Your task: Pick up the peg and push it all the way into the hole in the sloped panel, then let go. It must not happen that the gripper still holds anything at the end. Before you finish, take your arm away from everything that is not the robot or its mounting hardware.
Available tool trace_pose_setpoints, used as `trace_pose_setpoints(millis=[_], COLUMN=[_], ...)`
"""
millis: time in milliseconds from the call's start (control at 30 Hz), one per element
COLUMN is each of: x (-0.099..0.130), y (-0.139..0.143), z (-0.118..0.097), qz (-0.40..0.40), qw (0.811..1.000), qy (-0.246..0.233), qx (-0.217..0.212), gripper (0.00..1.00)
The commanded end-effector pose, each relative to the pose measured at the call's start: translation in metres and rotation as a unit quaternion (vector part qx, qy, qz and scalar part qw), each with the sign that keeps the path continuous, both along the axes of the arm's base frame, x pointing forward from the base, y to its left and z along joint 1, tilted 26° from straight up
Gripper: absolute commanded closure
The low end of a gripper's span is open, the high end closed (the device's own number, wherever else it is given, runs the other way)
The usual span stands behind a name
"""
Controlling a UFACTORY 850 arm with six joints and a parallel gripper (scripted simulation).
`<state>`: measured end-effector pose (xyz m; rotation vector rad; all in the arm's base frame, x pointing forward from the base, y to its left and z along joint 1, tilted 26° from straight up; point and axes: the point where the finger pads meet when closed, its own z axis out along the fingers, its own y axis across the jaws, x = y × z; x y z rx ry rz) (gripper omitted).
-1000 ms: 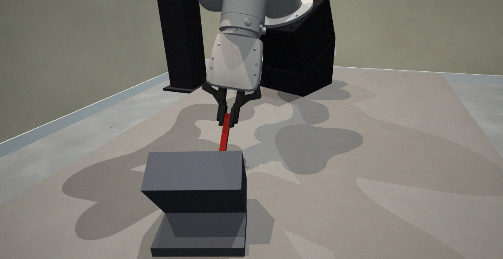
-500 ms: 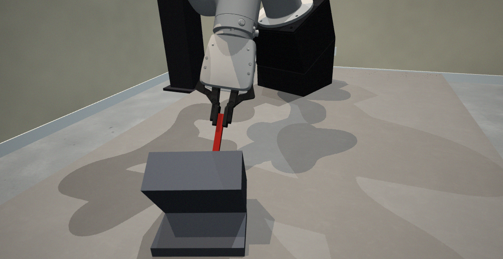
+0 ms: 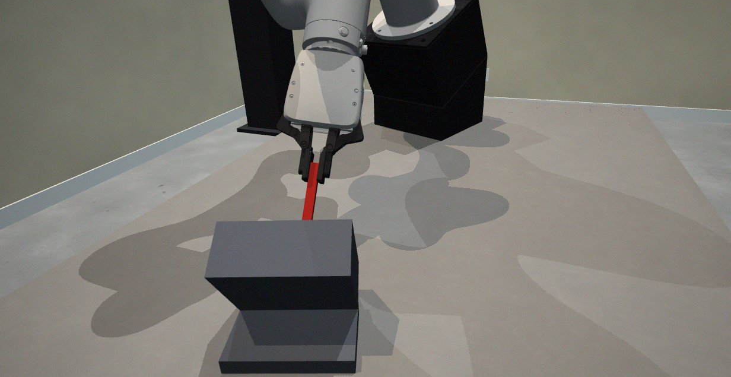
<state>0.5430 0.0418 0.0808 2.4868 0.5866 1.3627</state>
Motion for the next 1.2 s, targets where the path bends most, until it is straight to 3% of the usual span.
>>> trace_pose_setpoints(millis=[0, 1167], x=[0.0, -0.008], y=[-0.001, -0.002], z=[0.003, 0.028], qz=[0.009, 0.079], qw=[1.0, 0.99], qy=[-0.011, -0.099], qx=[0.003, 0.055], gripper=[1.0, 1.0])
